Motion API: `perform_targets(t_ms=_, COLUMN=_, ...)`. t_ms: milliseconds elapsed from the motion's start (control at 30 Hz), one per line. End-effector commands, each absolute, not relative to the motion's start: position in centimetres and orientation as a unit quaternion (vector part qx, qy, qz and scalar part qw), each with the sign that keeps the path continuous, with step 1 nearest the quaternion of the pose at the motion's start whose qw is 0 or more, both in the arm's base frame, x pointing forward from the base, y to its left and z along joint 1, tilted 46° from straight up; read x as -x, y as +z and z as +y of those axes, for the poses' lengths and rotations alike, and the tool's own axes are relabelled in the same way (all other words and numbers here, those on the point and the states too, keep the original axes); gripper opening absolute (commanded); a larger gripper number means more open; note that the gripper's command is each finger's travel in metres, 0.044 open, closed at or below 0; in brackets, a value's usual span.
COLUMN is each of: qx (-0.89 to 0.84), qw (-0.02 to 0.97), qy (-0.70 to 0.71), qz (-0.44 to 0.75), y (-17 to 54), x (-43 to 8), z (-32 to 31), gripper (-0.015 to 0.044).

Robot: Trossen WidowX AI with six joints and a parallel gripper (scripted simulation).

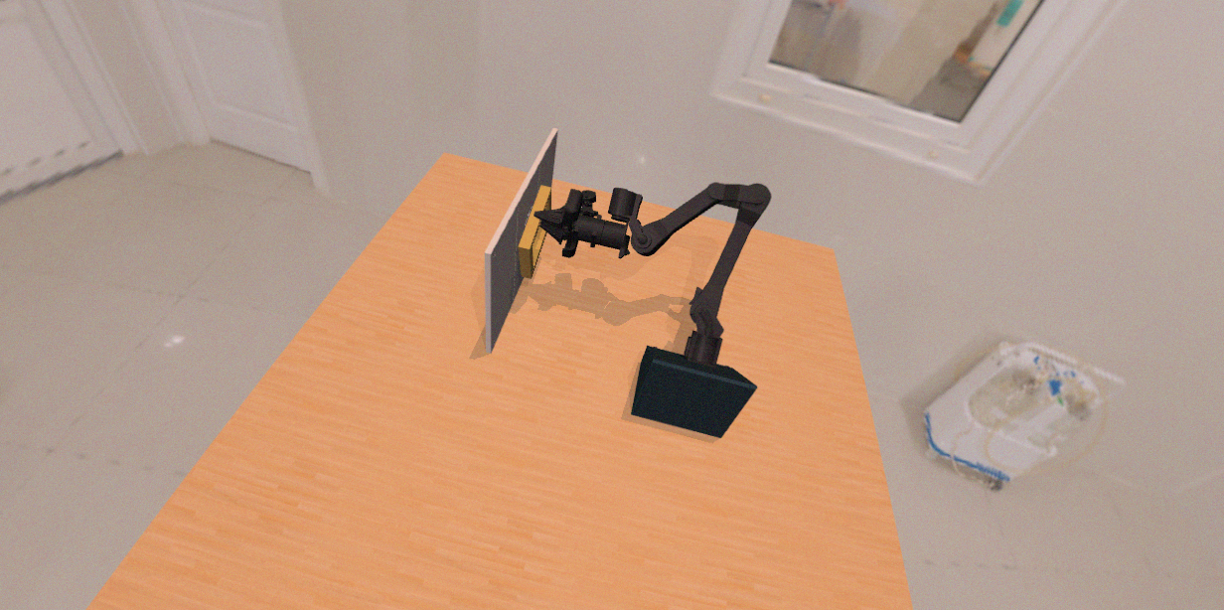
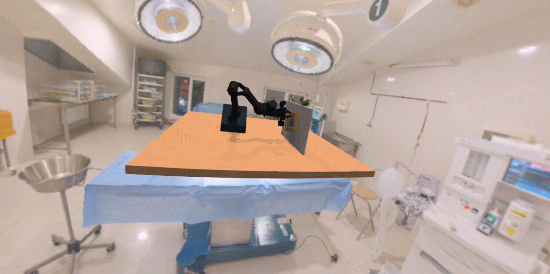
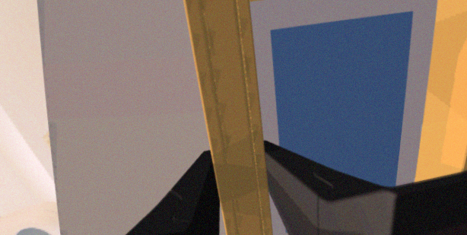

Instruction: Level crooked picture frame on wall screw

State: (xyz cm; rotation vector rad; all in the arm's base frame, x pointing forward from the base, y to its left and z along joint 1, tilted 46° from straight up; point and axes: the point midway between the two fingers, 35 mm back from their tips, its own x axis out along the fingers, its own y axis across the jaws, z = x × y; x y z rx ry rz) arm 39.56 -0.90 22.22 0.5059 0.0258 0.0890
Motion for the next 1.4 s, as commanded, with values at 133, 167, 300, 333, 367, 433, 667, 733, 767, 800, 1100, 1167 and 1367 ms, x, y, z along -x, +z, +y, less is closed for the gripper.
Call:
perform_targets(t_ms=133, qx=-0.251, qw=0.967, qy=0.048, qz=0.01, y=22.38, x=-39.57, z=-0.64, gripper=0.0)
perform_targets(t_ms=167, qx=-0.251, qw=0.967, qy=0.048, qz=0.01, y=22.36, x=-39.57, z=-0.64, gripper=0.0)
perform_targets(t_ms=300, qx=-0.251, qw=0.967, qy=0.048, qz=0.01, y=22.31, x=-39.57, z=-0.63, gripper=0.0)
perform_targets(t_ms=333, qx=-0.251, qw=0.967, qy=0.048, qz=0.01, y=22.3, x=-39.57, z=-0.62, gripper=0.0)
perform_targets(t_ms=367, qx=-0.251, qw=0.967, qy=0.048, qz=0.01, y=22.29, x=-39.57, z=-0.62, gripper=0.0)
perform_targets(t_ms=433, qx=-0.251, qw=0.967, qy=0.048, qz=0.01, y=22.27, x=-39.57, z=-0.6, gripper=0.0)
perform_targets(t_ms=667, qx=-0.251, qw=0.967, qy=0.048, qz=0.01, y=22.23, x=-39.57, z=-0.61, gripper=0.0)
perform_targets(t_ms=733, qx=-0.251, qw=0.967, qy=0.048, qz=0.01, y=22.22, x=-39.57, z=-0.64, gripper=0.0)
perform_targets(t_ms=767, qx=-0.251, qw=0.967, qy=0.048, qz=0.01, y=22.21, x=-39.58, z=-0.66, gripper=0.0)
perform_targets(t_ms=800, qx=-0.251, qw=0.967, qy=0.048, qz=0.01, y=22.2, x=-39.58, z=-0.69, gripper=0.0)
perform_targets(t_ms=1100, qx=-0.251, qw=0.967, qy=0.048, qz=0.01, y=22.11, x=-39.61, z=-0.97, gripper=0.0)
perform_targets(t_ms=1167, qx=-0.251, qw=0.967, qy=0.048, qz=0.01, y=22.08, x=-39.62, z=-1.03, gripper=0.0)
perform_targets(t_ms=1367, qx=-0.251, qw=0.967, qy=0.048, qz=0.01, y=22.02, x=-39.63, z=-1.22, gripper=0.0)
